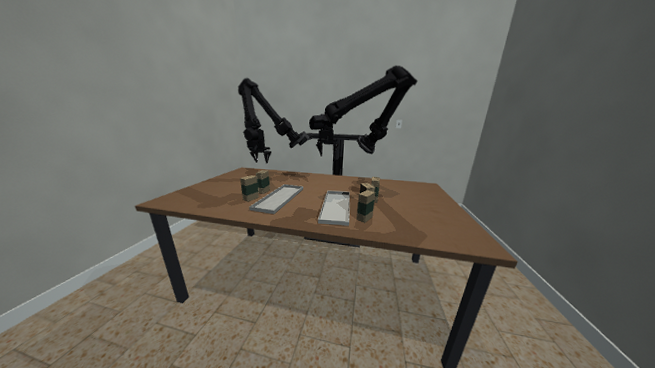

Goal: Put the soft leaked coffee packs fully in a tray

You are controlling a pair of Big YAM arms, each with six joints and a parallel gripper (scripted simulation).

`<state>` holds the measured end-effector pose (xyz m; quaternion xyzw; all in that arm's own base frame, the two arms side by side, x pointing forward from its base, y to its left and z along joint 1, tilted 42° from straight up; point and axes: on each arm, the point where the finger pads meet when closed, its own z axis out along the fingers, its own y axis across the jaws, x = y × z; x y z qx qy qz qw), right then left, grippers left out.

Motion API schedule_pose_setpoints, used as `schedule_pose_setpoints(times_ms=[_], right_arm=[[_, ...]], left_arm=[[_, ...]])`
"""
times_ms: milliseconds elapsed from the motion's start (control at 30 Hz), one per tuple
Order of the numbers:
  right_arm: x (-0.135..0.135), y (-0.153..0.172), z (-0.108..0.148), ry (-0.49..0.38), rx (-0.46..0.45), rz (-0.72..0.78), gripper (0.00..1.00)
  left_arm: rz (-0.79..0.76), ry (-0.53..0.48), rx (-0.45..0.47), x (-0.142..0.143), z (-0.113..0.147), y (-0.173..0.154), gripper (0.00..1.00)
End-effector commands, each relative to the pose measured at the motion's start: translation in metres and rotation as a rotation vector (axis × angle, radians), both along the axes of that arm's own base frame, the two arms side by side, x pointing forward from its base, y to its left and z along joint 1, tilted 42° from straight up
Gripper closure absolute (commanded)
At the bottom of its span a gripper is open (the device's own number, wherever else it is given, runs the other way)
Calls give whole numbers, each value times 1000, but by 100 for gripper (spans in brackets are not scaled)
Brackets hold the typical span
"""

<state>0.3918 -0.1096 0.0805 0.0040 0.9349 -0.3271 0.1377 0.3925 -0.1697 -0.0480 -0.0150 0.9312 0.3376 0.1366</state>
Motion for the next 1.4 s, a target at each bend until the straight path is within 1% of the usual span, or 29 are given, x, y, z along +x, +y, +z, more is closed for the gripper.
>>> schedule_pose_setpoints(times_ms=[0,67,133,167,267,300,600,633,700,767,1133,1200,1267,1300,1333,1367], right_arm=[[9,-12,-3,-20,-3,-17,24],[9,-13,-4,-19,-2,-17,24],[9,-13,-4,-19,-2,-17,24],[14,-1,8,-51,-2,15,24],[16,-1,10,-58,-2,13,24],[11,-7,2,-33,-1,-10,24],[11,-7,2,-33,-1,-10,24],[10,-13,-7,-17,-1,-13,24],[10,-13,-7,-17,-1,-13,24],[7,-18,-14,-9,-1,-16,24],[16,-35,-36,-11,-1,-16,24],[22,-25,-24,-44,-4,9,24],[22,-25,-24,-44,-4,9,24],[28,-25,-19,-56,-6,10,24],[27,-25,-22,-50,-5,10,24],[21,-29,-28,-30,-2,-10,24]], left_arm=[[-15,-22,-29,4,18,20,24],[-15,-21,-28,-2,23,34,24],[-15,-21,-28,-2,23,34,24],[-15,-20,-30,-6,24,42,24],[-15,-21,-27,-15,31,64,24],[-15,-21,-26,-18,33,72,24],[-16,-19,-25,-47,52,138,24],[-16,-19,-25,-51,54,146,24],[-16,-19,-25,-51,54,146,24],[-16,-19,-25,-57,58,161,24],[-17,-20,-18,-92,82,242,24],[-17,-20,-17,-99,87,257,24],[-17,-20,-17,-99,87,257,24],[-18,-20,-16,-102,89,265,24],[-18,-20,-15,-105,91,272,24],[-18,-20,-15,-108,93,279,24]])
